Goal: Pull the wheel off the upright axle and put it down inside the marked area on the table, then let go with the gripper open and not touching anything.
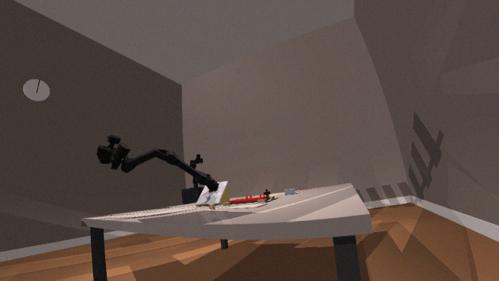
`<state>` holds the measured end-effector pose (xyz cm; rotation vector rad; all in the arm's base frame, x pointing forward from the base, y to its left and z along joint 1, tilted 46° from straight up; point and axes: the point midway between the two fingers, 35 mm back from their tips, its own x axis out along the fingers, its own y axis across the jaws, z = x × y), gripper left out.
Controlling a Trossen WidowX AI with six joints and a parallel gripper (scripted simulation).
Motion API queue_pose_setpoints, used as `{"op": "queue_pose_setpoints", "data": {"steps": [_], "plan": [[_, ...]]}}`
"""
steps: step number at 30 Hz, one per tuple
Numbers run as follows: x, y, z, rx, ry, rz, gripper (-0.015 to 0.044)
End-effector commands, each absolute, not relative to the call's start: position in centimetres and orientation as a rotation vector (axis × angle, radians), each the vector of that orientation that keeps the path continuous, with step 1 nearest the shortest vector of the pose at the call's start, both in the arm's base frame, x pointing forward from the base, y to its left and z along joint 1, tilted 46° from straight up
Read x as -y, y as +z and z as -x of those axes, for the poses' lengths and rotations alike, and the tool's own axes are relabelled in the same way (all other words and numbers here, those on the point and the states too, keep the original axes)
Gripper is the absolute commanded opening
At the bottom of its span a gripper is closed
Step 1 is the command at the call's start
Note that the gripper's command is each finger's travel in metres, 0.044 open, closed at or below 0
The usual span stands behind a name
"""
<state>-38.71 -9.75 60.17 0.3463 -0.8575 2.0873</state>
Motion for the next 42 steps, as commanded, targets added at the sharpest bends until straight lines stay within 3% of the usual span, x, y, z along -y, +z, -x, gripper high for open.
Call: {"op": "queue_pose_setpoints", "data": {"steps": [1,4,23,42], "plan": [[9.8,60.2,38.7,0.858,2.089,-0.347,0.0374],[10.7,60.1,38.7,0.86,2.115,-0.361,0.03],[24.4,58.5,35.3,0.878,2.507,-0.568,0.03],[36.9,56.1,26.9,0.874,2.912,-0.777,0.03]]}}
